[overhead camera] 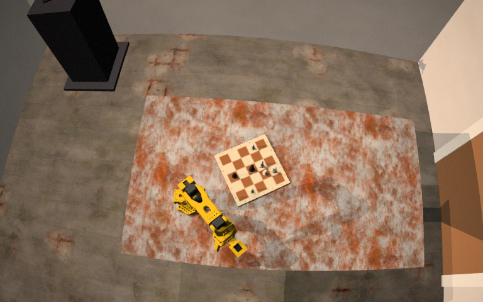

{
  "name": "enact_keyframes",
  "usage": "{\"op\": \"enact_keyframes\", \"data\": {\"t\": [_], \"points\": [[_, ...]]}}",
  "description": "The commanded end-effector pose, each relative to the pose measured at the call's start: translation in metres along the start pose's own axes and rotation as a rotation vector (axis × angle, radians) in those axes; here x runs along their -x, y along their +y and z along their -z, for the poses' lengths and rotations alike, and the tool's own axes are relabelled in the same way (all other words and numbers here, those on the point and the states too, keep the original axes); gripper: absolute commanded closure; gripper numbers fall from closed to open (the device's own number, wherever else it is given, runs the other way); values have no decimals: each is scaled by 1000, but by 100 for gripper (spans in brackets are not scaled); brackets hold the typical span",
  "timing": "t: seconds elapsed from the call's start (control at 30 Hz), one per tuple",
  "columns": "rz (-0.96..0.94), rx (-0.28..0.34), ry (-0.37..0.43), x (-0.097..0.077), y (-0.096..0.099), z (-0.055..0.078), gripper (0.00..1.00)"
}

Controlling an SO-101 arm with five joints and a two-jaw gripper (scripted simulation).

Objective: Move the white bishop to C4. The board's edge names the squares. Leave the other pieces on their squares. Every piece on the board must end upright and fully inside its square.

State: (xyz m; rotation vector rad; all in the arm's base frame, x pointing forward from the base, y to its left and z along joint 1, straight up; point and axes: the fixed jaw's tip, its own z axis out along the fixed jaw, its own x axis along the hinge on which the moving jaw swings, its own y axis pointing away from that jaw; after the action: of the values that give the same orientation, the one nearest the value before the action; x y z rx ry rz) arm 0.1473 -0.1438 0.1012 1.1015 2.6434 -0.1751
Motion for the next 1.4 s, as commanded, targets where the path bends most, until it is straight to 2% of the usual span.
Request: {"op": "enact_keyframes", "data": {"t": [0.0,1.37], "points": [[-44,-17,10,-4,-13,3,60],[-65,-23,14,-5,-17,4,60]]}}
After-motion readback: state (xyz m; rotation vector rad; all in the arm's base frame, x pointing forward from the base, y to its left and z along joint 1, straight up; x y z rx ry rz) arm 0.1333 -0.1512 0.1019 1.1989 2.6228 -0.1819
